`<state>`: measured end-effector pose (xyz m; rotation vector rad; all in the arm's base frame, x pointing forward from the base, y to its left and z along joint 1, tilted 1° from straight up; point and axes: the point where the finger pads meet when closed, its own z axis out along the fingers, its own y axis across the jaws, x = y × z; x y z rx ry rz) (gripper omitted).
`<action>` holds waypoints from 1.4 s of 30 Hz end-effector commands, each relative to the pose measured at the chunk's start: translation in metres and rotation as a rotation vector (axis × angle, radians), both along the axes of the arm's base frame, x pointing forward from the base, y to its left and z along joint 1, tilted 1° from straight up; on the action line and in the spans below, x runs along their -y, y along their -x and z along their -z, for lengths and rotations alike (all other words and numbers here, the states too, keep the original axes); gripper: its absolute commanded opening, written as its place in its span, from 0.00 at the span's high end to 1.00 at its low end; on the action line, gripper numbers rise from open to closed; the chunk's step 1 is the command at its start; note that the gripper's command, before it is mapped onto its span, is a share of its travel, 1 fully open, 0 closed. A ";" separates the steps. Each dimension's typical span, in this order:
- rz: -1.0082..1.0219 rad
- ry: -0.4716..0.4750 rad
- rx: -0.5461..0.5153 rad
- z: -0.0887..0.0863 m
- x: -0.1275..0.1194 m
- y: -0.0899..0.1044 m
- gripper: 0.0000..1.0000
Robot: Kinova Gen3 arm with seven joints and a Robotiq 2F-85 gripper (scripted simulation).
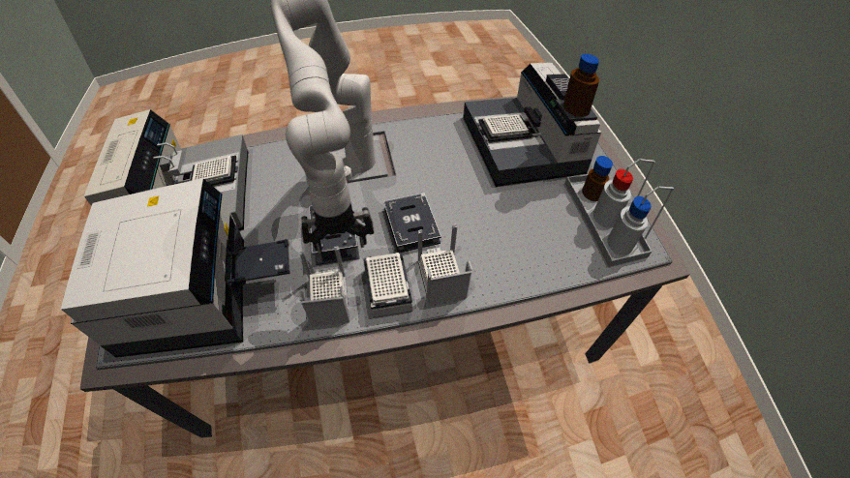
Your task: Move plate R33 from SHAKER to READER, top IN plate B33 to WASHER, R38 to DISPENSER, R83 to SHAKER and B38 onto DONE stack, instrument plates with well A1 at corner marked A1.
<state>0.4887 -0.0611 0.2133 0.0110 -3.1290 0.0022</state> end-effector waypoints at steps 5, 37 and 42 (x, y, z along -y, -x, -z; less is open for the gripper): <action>-0.010 0.000 0.005 -0.001 -0.024 0.000 0.00; -0.016 0.007 -0.003 0.001 -0.087 -0.048 0.00; -0.021 0.007 -0.003 0.001 -0.091 -0.052 0.00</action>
